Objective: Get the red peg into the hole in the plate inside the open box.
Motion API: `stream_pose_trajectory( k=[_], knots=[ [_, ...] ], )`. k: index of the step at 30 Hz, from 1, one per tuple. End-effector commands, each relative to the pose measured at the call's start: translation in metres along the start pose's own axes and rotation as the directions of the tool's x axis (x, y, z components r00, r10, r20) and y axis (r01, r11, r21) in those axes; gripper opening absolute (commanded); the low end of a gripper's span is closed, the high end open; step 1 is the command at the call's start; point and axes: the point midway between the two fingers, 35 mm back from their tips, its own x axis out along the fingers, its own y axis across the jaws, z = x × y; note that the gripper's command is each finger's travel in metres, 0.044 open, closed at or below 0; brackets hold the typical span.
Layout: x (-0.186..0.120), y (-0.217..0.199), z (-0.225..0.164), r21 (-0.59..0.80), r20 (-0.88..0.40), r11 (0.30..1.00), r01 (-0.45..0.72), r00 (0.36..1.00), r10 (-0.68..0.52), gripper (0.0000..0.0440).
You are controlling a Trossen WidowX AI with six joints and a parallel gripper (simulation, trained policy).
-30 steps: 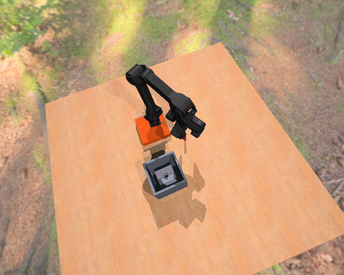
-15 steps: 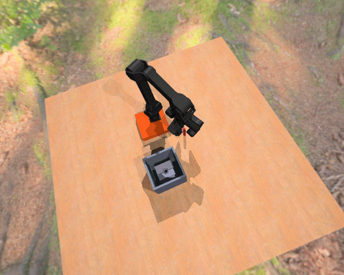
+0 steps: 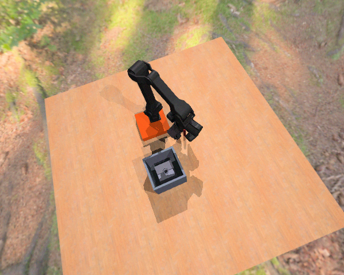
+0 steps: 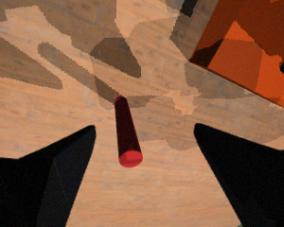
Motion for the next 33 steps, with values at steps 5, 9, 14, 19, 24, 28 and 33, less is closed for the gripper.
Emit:
stream_pose_trajectory(
  k=[5,9,14,19,24,28,33],
  knots=[
    [0.013,0.010,0.003,0.010,0.013,1.000,-0.020,1.000,0.019,0.0244],
    [0.014,0.015,0.003,-0.001,0.012,1.000,-0.028,1.000,0.028,0.0139],
    [0.013,0.021,0.000,-0.027,0.003,0.999,-0.042,0.999,0.042,0.0010],
    [0.000,0.029,-0.005,-0.029,-0.036,0.995,-0.093,0.995,0.092,0.0000],
    [-0.018,0.037,-0.012,-0.028,-0.076,0.987,-0.161,0.985,0.158,0.0000],
    [-0.036,0.042,-0.014,-0.032,-0.096,0.976,-0.214,0.973,0.210,0.0000],
    [-0.061,0.048,-0.013,-0.044,-0.106,0.959,-0.280,0.956,0.275,0.0000]
  ],
)
